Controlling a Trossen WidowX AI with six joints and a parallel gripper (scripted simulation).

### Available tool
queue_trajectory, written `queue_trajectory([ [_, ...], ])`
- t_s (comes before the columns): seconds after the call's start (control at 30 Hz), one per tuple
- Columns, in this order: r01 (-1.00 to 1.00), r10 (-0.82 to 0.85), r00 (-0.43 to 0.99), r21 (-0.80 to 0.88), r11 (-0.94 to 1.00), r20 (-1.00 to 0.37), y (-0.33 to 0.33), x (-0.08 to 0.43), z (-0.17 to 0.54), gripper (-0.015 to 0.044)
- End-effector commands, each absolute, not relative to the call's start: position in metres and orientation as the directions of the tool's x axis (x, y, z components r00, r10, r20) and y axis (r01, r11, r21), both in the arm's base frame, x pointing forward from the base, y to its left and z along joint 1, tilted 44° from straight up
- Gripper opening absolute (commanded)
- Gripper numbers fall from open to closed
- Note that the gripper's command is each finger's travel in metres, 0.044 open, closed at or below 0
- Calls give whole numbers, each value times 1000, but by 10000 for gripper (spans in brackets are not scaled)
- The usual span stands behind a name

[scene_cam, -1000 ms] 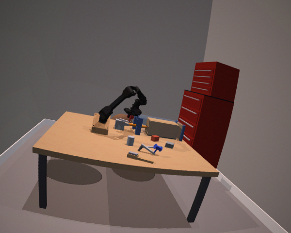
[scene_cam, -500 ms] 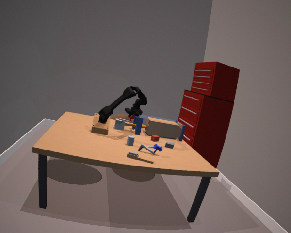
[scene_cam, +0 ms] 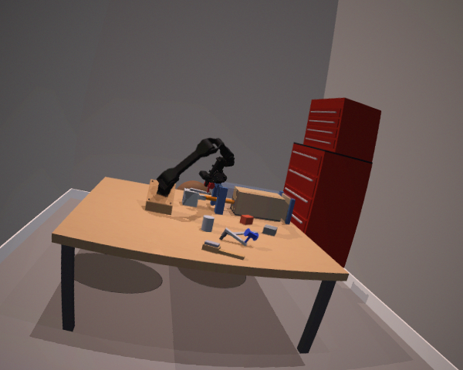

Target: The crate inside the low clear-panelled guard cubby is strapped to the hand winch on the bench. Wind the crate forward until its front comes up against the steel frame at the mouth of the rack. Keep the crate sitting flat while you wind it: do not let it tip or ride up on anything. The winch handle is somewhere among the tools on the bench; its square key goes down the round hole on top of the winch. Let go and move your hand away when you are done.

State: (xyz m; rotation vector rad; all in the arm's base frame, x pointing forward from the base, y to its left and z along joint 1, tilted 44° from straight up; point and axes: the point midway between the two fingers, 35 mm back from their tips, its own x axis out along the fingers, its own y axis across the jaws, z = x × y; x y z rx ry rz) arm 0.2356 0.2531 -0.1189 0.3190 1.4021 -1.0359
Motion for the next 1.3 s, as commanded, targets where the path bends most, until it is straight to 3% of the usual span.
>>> queue_trajectory([
  [0.0, 747, -395, -156, -370, 553, -905, 259, 237, -125, 0],
  [1.27, 747, -392, -156, -368, 554, -907, 290, 228, -154, 0],
])
